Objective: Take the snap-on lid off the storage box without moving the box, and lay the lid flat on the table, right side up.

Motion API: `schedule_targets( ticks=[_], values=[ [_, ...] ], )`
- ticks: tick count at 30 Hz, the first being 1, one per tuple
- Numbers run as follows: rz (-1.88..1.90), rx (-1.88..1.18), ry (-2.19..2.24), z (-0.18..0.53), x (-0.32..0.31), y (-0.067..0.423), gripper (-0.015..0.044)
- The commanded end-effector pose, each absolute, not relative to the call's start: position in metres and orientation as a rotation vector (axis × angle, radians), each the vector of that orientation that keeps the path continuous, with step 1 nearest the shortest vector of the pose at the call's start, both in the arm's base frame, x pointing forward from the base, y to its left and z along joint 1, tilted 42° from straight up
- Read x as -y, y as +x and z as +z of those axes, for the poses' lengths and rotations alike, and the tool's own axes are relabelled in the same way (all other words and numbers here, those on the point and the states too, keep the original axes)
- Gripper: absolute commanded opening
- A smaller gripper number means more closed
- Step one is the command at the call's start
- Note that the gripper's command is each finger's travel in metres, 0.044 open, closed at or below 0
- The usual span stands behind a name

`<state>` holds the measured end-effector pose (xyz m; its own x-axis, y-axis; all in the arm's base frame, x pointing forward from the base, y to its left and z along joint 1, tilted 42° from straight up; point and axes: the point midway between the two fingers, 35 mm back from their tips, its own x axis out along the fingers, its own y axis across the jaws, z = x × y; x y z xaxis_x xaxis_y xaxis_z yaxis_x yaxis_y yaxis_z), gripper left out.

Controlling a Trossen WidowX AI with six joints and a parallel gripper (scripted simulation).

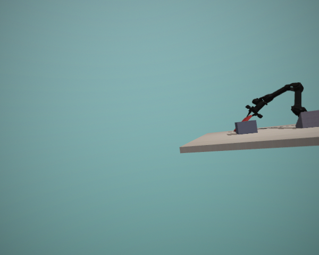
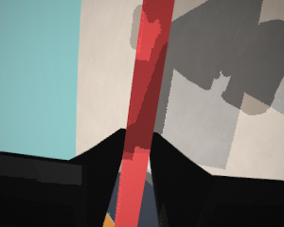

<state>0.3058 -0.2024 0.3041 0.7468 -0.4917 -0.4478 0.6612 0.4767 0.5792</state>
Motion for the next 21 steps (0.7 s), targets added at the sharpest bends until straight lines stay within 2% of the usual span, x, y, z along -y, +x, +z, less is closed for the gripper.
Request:
schedule_targets(
  ticks=[1,21],
  values=[
    [-0.705,-0.24,0.808,0.299,0.204,0.307,0.0],
    [-0.706,-0.24,0.807,0.288,0.215,0.306,0.0]
  ],
)
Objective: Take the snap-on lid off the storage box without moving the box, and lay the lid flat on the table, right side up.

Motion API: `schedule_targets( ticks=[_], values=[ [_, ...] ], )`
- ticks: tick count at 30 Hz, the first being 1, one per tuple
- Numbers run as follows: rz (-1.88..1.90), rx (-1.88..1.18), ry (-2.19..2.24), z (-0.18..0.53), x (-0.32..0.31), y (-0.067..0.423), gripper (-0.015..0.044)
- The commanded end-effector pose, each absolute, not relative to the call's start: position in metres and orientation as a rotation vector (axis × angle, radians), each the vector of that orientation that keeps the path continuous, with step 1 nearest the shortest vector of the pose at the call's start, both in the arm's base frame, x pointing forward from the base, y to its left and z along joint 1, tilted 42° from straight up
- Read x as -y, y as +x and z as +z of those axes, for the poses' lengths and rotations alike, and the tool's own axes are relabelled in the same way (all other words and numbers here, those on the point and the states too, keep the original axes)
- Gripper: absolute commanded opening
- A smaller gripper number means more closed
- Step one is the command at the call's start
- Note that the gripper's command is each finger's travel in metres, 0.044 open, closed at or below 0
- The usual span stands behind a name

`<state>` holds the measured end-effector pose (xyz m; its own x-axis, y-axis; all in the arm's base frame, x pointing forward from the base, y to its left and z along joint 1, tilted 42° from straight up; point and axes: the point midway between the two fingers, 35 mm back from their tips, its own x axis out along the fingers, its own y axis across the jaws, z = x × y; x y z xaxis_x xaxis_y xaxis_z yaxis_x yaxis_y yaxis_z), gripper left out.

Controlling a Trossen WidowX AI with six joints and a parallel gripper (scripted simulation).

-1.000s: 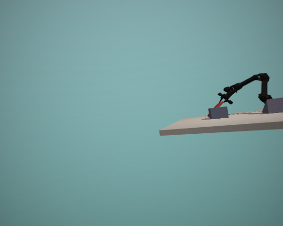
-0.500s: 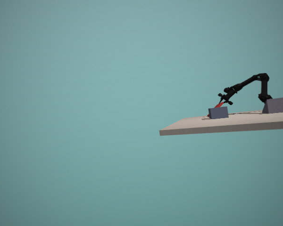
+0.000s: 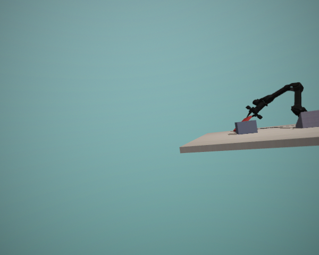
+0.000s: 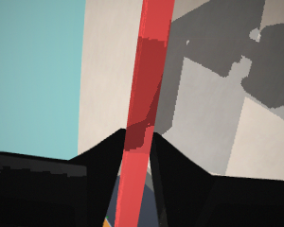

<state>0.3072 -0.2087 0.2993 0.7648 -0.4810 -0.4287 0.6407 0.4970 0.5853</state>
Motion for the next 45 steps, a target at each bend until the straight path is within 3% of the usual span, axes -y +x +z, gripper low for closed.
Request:
schedule_targets(
  ticks=[1,45],
  values=[
    [-0.706,-0.24,0.807,0.287,0.215,0.306,0.0],
    [-0.706,-0.24,0.805,0.261,0.239,0.306,0.0]
  ],
)
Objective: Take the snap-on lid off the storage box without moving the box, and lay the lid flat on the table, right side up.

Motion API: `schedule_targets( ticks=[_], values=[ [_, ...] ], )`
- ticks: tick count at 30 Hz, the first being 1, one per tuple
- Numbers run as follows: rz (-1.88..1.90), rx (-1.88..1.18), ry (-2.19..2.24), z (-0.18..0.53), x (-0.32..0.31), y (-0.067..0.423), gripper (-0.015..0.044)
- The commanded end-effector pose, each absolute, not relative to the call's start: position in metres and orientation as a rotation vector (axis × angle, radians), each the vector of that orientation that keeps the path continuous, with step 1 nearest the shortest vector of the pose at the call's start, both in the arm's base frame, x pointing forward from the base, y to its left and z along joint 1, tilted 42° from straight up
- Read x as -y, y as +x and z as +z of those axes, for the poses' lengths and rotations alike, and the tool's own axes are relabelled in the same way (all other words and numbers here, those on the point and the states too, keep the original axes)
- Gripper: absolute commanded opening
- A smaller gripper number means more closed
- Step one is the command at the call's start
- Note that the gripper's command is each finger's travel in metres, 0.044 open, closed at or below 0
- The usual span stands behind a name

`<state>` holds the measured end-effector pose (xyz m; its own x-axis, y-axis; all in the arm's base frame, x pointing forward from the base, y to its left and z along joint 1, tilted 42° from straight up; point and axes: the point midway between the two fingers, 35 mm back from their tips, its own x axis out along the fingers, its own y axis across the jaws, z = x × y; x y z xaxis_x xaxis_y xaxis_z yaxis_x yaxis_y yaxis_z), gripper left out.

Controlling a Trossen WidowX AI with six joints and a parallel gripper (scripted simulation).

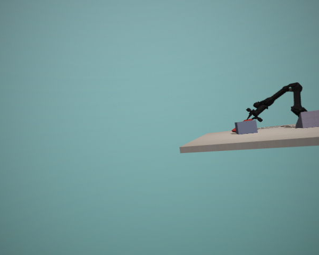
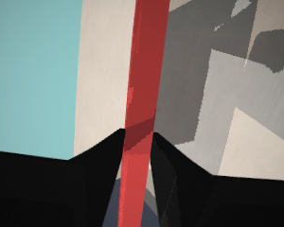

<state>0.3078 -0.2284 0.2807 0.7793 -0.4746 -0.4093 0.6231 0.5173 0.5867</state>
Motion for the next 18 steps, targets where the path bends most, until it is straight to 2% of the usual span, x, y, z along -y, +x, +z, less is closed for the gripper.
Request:
schedule_targets(
  ticks=[1,18],
  values=[
    [-0.706,-0.24,0.805,0.2607,0.2397,0.3055,0.0],
    [-0.706,-0.24,0.804,0.2507,0.2489,0.3051,0.0]
  ],
)
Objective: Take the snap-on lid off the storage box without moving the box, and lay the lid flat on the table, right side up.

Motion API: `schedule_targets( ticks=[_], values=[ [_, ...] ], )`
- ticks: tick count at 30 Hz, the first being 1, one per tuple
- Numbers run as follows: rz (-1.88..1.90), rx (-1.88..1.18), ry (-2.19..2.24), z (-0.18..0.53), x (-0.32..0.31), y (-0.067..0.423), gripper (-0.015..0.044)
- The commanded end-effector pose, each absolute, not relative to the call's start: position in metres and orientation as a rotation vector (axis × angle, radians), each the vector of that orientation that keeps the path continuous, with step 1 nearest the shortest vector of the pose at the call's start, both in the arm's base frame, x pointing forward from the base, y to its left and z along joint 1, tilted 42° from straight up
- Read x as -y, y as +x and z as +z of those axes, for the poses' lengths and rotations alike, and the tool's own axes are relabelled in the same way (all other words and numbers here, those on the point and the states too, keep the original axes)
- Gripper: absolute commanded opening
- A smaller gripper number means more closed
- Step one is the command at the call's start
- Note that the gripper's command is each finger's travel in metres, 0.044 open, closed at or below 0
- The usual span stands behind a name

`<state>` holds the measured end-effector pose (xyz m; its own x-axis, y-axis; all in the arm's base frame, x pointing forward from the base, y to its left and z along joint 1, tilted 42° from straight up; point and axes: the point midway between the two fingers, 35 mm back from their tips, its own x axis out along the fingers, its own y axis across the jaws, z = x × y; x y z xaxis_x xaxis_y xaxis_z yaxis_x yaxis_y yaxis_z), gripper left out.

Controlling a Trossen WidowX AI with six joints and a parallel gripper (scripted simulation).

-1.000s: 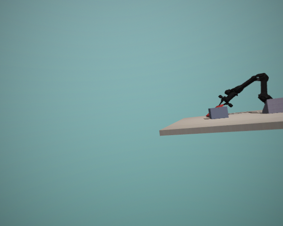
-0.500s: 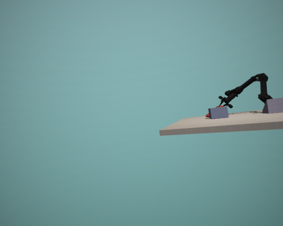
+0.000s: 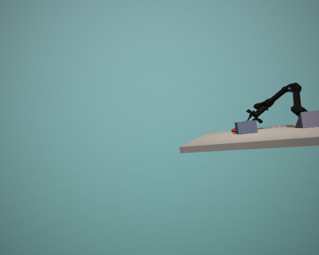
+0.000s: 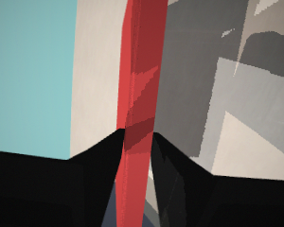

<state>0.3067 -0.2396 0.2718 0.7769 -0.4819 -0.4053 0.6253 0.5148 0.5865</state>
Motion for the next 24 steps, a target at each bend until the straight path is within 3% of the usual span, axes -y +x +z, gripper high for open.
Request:
schedule_targets(
  ticks=[1,24],
  values=[
    [-0.706,-0.24,0.804,0.25,0.249,0.305,0.0],
    [-0.707,-0.24,0.803,0.238,0.261,0.305,0.0]
  ],
)
